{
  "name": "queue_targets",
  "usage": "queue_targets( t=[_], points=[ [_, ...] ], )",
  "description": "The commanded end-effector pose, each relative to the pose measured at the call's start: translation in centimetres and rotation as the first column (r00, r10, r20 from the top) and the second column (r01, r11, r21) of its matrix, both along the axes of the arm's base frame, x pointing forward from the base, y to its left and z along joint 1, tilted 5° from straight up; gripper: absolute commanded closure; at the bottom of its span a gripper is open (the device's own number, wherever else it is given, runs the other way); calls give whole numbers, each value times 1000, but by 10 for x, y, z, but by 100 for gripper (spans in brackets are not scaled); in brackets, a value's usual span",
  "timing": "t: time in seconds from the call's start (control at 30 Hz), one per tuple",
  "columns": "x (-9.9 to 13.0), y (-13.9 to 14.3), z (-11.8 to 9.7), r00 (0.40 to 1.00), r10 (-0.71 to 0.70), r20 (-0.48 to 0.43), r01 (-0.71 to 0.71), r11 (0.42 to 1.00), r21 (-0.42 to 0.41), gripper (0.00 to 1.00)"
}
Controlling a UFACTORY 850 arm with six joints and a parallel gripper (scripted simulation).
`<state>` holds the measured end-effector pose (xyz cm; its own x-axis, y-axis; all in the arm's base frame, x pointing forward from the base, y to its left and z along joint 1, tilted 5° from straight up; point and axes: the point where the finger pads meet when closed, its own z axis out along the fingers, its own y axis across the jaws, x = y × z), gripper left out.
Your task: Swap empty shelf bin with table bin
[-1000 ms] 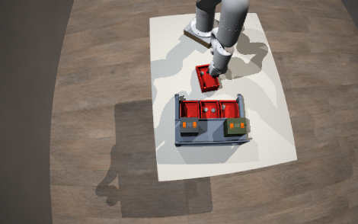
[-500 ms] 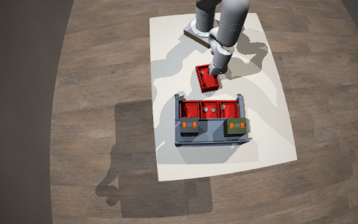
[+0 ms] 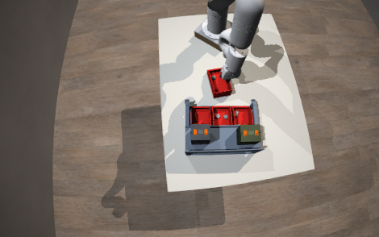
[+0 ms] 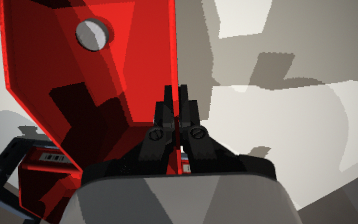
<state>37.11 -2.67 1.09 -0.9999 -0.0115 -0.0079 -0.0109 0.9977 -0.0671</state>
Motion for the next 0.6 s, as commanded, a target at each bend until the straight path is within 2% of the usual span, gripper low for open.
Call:
queue_targets(
  t=[0.0,0.57],
  points=[
    [0,0,0,999,2,46,-2,1000,7,100],
    [0,0,3,999,2,46,-2,1000,7,100]
  ],
)
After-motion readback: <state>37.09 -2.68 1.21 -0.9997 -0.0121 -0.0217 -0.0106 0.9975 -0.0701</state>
